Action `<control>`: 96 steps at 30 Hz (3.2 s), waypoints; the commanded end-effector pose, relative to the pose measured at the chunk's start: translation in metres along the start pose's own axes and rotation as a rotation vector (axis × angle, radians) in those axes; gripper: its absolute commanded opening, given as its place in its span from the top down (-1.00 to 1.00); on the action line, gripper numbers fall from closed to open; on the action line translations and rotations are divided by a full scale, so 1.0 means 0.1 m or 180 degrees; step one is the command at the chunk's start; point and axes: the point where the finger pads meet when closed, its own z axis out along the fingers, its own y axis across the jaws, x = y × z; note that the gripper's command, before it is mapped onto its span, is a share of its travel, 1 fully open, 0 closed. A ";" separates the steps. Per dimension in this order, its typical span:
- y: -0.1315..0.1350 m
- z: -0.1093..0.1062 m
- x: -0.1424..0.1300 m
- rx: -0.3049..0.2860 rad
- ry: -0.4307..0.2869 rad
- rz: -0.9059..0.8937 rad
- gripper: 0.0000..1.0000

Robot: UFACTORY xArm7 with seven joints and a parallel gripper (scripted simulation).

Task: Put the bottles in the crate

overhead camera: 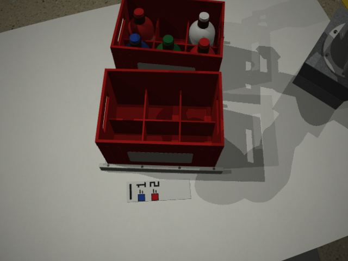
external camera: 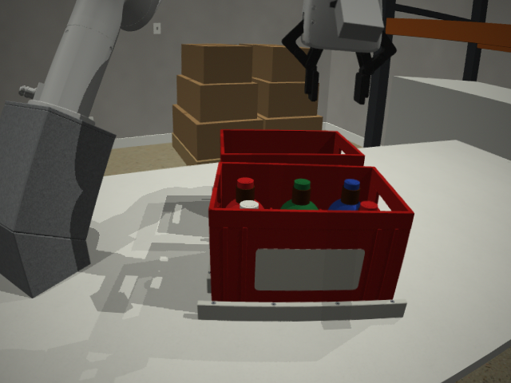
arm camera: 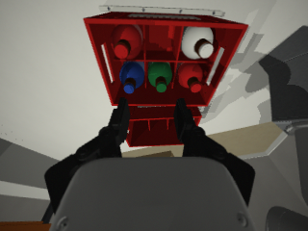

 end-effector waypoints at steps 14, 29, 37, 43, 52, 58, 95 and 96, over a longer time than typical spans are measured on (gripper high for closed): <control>0.16 -0.14 0.75 0.0012 0.0006 0.0004 -0.29; 0.17 -0.15 0.81 0.0012 0.0007 0.0004 -0.29; 0.17 -0.15 0.80 0.0012 0.0006 0.0004 -0.29; 0.17 -0.15 0.81 0.0012 0.0007 0.0004 -0.29; 0.17 -0.15 0.81 0.0012 0.0007 0.0004 -0.29; 0.17 -0.15 0.81 0.0012 0.0007 0.0004 -0.29; -0.26 0.37 0.00 0.0011 0.0009 -0.2218 -0.29; -0.26 0.37 0.00 0.0011 0.0009 -0.2218 -0.29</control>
